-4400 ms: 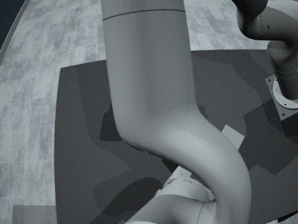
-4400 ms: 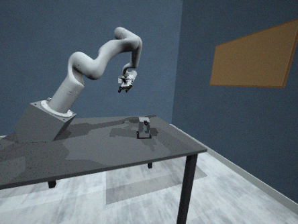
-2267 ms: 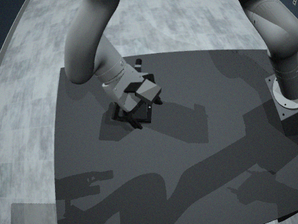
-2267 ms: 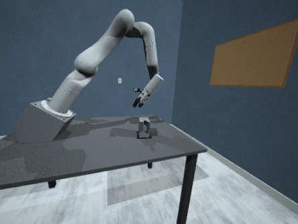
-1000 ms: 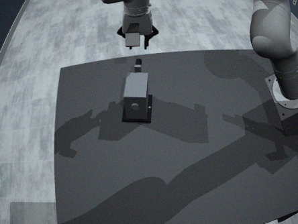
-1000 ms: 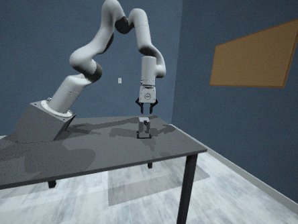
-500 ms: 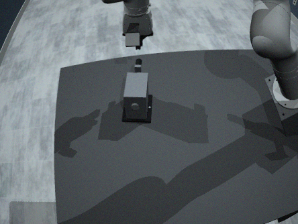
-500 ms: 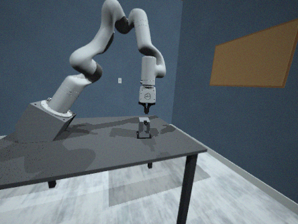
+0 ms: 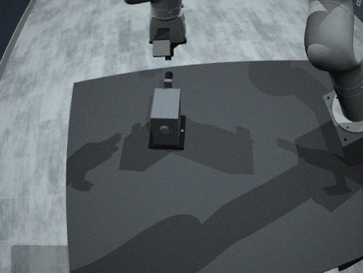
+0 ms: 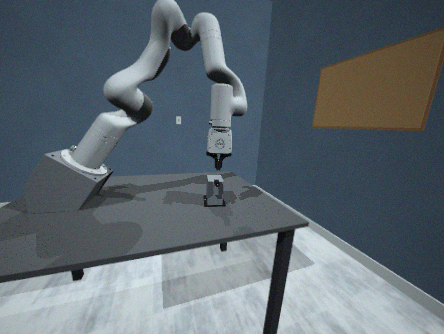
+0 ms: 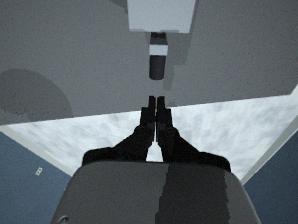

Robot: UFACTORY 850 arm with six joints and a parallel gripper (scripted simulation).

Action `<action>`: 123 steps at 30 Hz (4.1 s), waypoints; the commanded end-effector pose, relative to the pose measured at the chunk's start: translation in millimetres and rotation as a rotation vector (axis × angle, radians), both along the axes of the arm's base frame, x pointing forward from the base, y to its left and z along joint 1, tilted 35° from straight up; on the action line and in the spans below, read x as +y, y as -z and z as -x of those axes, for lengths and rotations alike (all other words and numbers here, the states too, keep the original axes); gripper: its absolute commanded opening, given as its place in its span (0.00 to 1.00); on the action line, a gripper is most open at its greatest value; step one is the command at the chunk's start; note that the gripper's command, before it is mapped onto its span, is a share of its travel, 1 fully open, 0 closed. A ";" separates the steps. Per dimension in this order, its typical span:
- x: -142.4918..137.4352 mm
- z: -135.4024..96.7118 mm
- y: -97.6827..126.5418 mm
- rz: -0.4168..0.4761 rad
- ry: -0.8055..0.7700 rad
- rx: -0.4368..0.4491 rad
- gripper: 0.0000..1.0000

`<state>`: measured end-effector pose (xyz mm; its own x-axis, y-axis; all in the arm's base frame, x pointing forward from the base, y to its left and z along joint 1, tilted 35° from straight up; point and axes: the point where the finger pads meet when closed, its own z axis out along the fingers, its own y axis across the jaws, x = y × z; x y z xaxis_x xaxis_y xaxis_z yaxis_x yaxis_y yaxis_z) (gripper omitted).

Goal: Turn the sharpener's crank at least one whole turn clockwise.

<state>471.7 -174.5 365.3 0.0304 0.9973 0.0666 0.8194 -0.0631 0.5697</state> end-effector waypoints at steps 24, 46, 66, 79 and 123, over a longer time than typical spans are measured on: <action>-0.5 -0.2 -0.4 -0.311 0.445 0.018 0.00; -0.7 -0.1 0.2 -0.755 1.080 0.047 0.00; -1.0 0.0 0.7 -1.158 1.654 0.073 0.00; -1.2 0.1 1.0 -1.412 2.016 0.090 0.00; -1.4 0.2 1.6 -1.801 2.570 0.116 0.54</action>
